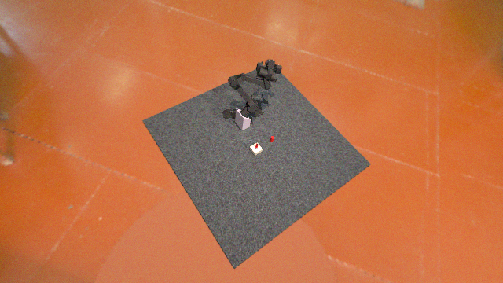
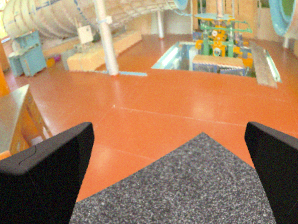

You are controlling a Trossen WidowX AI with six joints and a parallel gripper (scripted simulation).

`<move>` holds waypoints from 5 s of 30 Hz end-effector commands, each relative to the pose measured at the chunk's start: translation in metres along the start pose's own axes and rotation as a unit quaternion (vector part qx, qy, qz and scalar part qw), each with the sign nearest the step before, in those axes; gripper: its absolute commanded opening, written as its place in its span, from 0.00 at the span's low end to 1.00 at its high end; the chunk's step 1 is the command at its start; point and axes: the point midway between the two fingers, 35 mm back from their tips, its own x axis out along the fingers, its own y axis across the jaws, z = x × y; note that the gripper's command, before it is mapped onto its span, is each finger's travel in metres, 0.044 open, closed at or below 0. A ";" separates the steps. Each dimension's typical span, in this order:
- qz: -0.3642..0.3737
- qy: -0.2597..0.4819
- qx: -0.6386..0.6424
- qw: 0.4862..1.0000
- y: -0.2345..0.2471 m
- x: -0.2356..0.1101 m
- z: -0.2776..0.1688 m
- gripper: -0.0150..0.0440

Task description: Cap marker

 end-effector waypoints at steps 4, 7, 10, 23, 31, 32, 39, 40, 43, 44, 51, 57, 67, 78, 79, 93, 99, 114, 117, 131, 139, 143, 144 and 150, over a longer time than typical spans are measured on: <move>-0.051 -0.003 0.020 0.999 -0.034 0.001 -0.003 0.75; -0.117 0.002 0.099 0.988 -0.083 -0.004 -0.015 0.65; -0.187 0.004 0.174 0.967 -0.130 -0.018 -0.032 0.65; -0.475 -0.007 0.400 0.784 -0.260 -0.145 -0.130 0.65; -0.614 -0.027 0.533 0.581 -0.266 -0.253 -0.205 0.65; -0.627 -0.031 0.548 0.553 -0.262 -0.266 -0.214 0.65; -0.689 -0.060 0.639 0.337 -0.215 -0.345 -0.267 0.65; -0.693 -0.065 0.651 0.304 -0.206 -0.354 -0.273 0.65; -0.694 -0.083 0.687 0.198 -0.172 -0.375 -0.290 0.65; -0.691 -0.089 0.698 0.162 -0.161 -0.380 -0.295 0.65; -0.625 -0.138 0.765 -0.072 -0.084 -0.391 -0.310 0.65; -0.621 -0.139 0.767 -0.080 -0.081 -0.391 -0.310 0.65; -0.621 -0.140 0.767 -0.079 -0.086 -0.384 -0.344 0.65; -0.621 -0.139 0.767 -0.079 -0.089 -0.379 -0.364 0.65; -0.621 -0.139 0.767 -0.078 -0.089 -0.379 -0.365 0.65; -0.621 -0.139 0.767 -0.079 -0.092 -0.375 -0.387 0.65; -0.621 -0.139 0.767 -0.079 -0.093 -0.373 -0.397 0.65; -0.620 -0.141 0.768 -0.079 -0.095 -0.368 -0.409 0.46; -0.620 -0.141 0.768 -0.079 -0.095 -0.368 -0.409 0.43; -0.621 -0.140 0.767 -0.080 -0.093 -0.374 -0.392 0.25; -0.621 -0.139 0.767 -0.080 -0.091 -0.378 -0.374 0.25; -0.621 -0.139 0.767 -0.080 -0.090 -0.379 -0.364 0.25; -0.621 -0.139 0.767 -0.080 -0.089 -0.379 -0.361 0.25; -0.621 -0.140 0.767 -0.079 -0.088 -0.380 -0.350 0.25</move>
